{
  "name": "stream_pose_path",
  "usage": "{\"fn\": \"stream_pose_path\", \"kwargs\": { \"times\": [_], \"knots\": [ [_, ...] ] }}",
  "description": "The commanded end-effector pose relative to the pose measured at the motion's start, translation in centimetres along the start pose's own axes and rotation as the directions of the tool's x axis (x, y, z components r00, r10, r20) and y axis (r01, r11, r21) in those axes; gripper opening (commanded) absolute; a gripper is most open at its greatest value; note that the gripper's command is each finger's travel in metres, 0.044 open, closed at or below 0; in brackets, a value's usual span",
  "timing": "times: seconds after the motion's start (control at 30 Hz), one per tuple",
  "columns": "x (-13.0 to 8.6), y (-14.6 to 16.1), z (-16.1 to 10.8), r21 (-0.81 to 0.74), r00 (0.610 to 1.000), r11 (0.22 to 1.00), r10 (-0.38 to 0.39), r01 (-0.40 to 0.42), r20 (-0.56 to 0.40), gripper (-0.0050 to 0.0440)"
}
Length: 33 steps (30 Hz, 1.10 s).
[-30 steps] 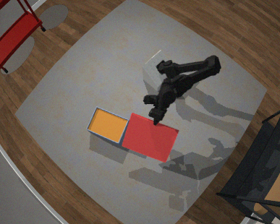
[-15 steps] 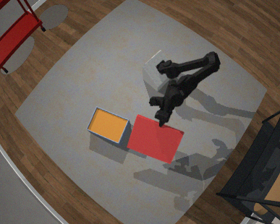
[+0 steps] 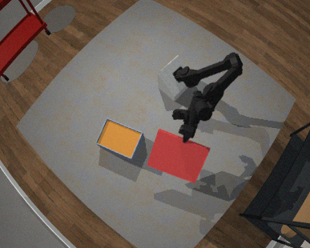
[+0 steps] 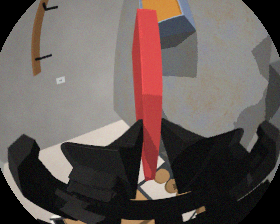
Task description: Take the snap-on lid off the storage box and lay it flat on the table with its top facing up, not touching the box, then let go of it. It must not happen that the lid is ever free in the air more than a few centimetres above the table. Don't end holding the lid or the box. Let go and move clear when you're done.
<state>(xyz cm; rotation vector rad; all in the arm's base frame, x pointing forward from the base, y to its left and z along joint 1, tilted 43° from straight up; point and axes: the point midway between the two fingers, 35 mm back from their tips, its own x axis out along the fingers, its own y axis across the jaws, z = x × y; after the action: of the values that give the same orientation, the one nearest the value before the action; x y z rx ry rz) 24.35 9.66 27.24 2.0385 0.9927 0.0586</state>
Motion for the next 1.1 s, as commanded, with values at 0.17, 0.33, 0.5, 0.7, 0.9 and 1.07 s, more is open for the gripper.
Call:
{"fn": "stream_pose_path", "kwargs": {
  "times": [0.17,0.33,0.5,0.7,0.9,1.07],
  "knots": [
    [-0.4,0.4,-2.3,-0.011,1.0,1.0,0.018,-0.018,0.001,-0.005],
    [-0.4,0.4,-3.3,-0.011,1.0,1.0,0.018,-0.018,0.001,-0.005],
    [-0.4,0.3,-3.9,-0.011,1.0,1.0,0.018,-0.018,0.001,-0.005],
    [-0.3,0.0,-3.8,-0.011,1.0,1.0,0.018,-0.018,0.001,-0.005],
    [0.2,-0.7,-3.6,-0.011,1.0,1.0,0.018,-0.018,0.001,-0.005],
    [0.5,-0.9,-3.6,-0.011,1.0,1.0,0.018,-0.018,0.001,-0.005]
  ]
}}
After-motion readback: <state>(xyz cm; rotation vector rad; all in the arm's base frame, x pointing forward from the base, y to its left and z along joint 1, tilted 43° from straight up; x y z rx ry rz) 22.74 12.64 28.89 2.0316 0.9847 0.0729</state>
